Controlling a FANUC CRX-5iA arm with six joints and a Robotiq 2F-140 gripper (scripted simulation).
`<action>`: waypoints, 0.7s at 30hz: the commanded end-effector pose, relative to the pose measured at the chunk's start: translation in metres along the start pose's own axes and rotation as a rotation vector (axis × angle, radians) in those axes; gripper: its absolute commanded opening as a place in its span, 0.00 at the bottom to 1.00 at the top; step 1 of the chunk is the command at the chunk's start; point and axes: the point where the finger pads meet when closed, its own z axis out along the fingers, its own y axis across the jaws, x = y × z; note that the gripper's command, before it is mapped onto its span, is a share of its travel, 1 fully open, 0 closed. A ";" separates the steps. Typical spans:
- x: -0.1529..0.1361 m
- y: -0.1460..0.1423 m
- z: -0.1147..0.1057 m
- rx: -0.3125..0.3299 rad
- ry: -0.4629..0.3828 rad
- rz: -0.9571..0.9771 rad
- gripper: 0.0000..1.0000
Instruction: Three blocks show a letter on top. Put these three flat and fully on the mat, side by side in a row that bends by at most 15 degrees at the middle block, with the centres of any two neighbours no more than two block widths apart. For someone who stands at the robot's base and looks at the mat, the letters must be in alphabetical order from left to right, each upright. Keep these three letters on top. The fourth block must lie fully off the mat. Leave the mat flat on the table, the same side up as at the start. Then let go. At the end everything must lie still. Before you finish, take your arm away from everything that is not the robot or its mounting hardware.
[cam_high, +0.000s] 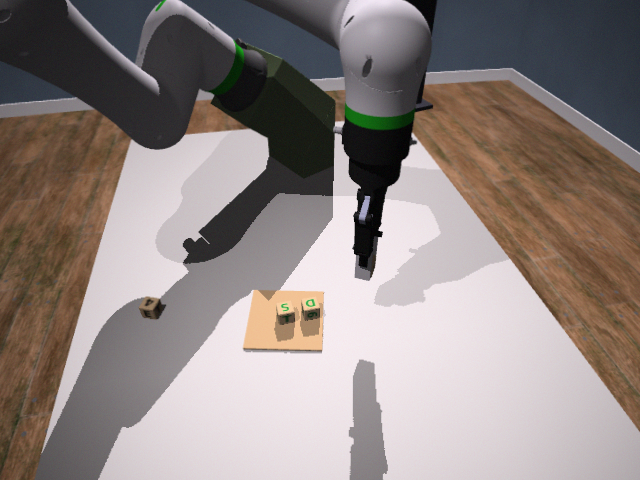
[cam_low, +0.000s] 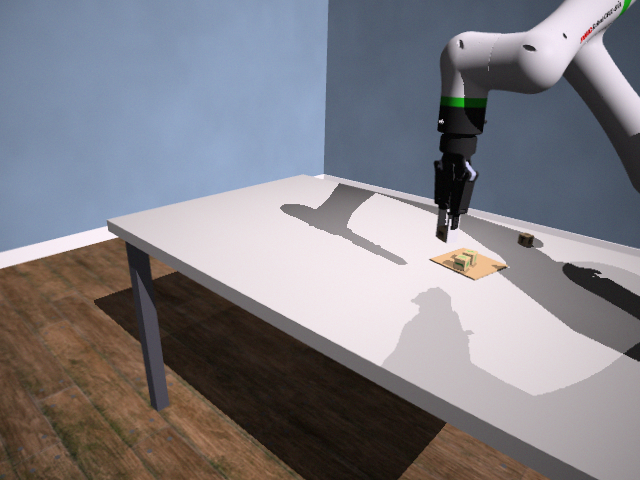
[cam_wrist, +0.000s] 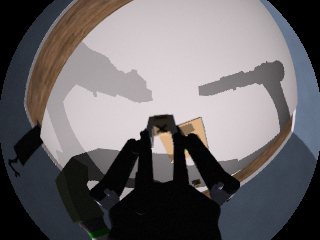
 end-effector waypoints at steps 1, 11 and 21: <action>-0.008 0.007 -0.001 -0.007 0.004 0.138 0.16; -0.030 0.023 -0.002 -0.006 0.006 0.492 0.16; -0.050 0.037 -0.002 -0.005 0.008 0.812 0.16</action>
